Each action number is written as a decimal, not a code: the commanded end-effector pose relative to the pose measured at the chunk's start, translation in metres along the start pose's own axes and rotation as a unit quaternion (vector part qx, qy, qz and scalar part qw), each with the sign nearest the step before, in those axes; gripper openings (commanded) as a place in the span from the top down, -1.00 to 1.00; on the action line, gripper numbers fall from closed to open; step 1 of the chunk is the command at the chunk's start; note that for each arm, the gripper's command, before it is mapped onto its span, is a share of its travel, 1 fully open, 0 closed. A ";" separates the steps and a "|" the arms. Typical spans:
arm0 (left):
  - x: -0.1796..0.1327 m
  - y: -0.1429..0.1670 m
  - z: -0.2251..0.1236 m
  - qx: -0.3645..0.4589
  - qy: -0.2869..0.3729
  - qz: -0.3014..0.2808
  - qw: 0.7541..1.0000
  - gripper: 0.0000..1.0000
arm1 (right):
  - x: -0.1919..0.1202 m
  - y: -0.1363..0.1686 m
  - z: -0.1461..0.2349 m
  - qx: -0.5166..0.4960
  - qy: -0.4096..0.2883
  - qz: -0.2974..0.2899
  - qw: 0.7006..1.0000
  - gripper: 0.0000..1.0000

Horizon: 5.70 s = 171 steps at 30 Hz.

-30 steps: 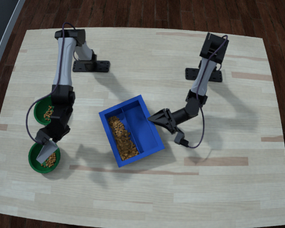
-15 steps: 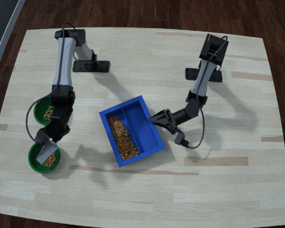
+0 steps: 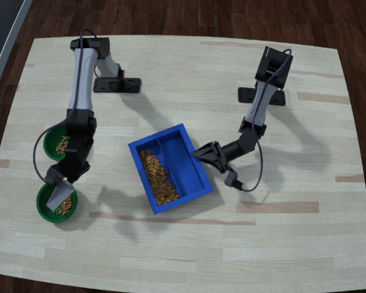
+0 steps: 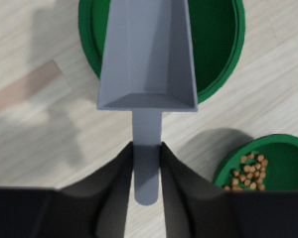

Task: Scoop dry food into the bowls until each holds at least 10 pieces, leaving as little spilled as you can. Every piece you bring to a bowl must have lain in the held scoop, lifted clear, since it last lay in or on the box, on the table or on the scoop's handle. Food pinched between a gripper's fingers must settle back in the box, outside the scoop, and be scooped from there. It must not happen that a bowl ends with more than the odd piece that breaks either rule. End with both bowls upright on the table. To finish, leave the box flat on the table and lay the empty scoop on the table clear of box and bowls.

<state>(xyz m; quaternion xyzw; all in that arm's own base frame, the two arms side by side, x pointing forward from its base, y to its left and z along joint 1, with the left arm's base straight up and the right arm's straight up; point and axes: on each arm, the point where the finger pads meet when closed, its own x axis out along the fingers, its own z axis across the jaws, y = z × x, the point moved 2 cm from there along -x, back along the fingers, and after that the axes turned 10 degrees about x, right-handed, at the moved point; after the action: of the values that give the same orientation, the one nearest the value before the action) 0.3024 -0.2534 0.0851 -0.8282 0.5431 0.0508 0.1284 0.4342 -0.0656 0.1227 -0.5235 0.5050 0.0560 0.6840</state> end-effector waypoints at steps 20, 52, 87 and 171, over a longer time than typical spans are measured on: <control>-0.005 0.001 0.013 0.017 0.017 -0.002 1.000 0.45 | -0.017 -0.020 -0.002 0.018 -0.011 -0.038 0.999 1.00; -0.064 -0.001 0.010 0.023 0.018 -0.005 1.000 0.45 | -0.017 -0.022 -0.001 0.019 -0.012 -0.040 0.999 1.00; -0.081 -0.107 -0.033 0.268 -0.083 -0.176 0.943 0.45 | -0.017 -0.023 -0.001 0.020 -0.013 -0.043 0.999 1.00; -0.267 -0.197 -0.221 0.562 -0.365 -0.410 0.619 0.45 | -0.097 0.141 -0.057 -0.176 -0.222 0.095 0.954 1.00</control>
<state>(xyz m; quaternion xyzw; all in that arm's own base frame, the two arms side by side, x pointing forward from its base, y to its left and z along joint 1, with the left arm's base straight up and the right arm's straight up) 0.3616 -0.0006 0.3636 -0.6425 -0.0004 -0.0029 0.7663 0.2766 -0.0100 0.1002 -0.5515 0.4104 0.2976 0.6625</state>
